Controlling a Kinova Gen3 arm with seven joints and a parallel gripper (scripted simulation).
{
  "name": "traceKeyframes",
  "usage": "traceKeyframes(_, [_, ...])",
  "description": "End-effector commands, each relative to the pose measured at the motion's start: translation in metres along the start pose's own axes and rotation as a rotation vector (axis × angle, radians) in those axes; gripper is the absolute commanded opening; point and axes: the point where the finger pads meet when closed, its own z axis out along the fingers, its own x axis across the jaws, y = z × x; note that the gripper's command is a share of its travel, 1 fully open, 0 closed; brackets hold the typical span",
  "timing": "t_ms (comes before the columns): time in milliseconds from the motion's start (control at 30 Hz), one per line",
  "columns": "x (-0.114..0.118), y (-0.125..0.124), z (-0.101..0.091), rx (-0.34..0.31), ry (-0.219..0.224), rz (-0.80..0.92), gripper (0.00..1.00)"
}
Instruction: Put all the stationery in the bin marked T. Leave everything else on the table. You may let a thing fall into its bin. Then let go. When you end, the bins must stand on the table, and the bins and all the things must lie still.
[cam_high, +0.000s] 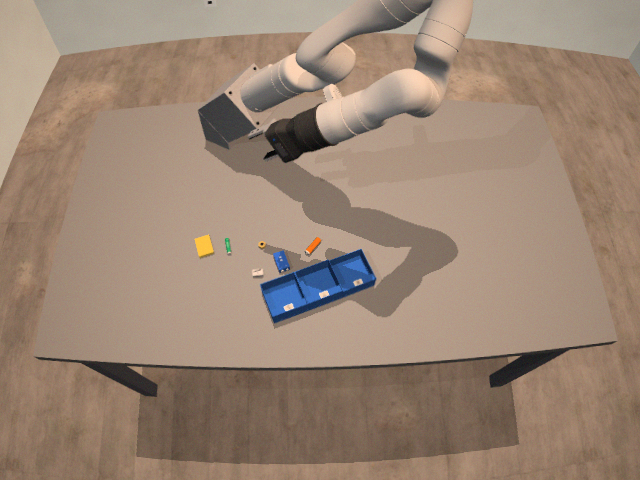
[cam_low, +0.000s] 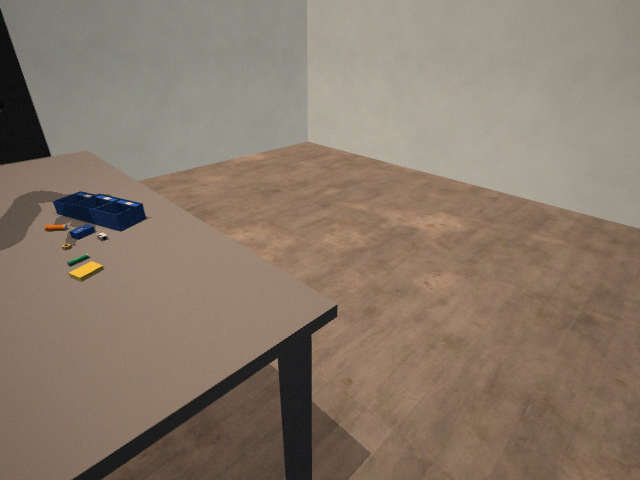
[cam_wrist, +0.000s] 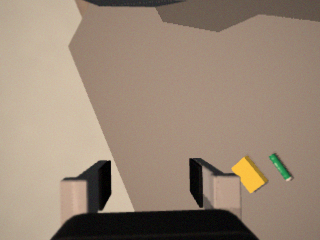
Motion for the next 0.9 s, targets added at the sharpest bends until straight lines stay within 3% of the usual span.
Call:
traceKeyframes(0, [0.0, 0.0, 0.0, 0.0, 0.0, 0.0, 1.0])
traceKeyframes(533, [0.0, 0.0, 0.0, 0.0, 0.0, 0.0, 1.0])
traceKeyframes(567, [0.007, -0.001, 0.006, -0.004, -0.001, -0.002, 0.31])
traceKeyframes(867, [0.064, -0.019, 0.048, -0.002, 0.003, -0.004, 0.31])
